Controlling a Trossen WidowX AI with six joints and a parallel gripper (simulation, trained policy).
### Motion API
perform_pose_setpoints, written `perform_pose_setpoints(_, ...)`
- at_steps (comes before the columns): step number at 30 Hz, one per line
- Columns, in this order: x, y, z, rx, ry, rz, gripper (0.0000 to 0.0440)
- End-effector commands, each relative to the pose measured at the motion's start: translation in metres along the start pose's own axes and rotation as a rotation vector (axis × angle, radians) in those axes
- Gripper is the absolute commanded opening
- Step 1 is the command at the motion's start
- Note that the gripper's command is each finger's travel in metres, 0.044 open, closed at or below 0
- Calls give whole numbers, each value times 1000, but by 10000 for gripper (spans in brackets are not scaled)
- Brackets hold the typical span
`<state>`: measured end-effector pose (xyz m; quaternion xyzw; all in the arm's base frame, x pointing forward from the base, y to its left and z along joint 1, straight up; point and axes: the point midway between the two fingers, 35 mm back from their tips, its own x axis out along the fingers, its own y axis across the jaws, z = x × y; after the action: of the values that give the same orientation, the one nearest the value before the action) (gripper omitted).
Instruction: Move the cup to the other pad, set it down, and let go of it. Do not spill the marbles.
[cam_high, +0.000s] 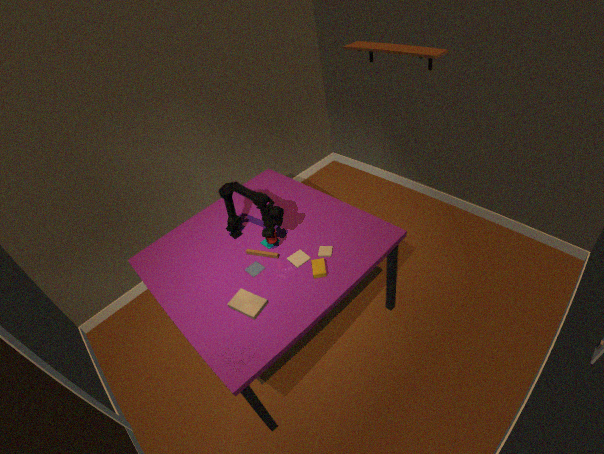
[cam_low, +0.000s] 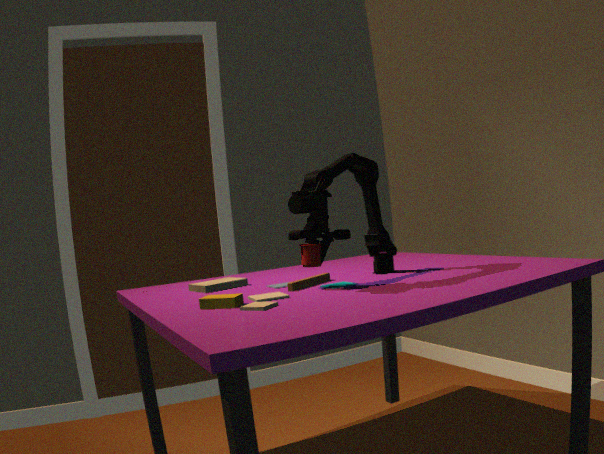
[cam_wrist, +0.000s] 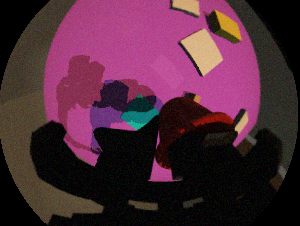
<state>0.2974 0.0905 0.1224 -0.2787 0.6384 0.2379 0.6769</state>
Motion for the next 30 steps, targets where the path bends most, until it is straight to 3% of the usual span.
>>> perform_pose_setpoints(1, 2, 9, 0, -1, -7, 0, 0)
perform_pose_setpoints(30, 58, 59, -38, 15, 12, -21, 18)
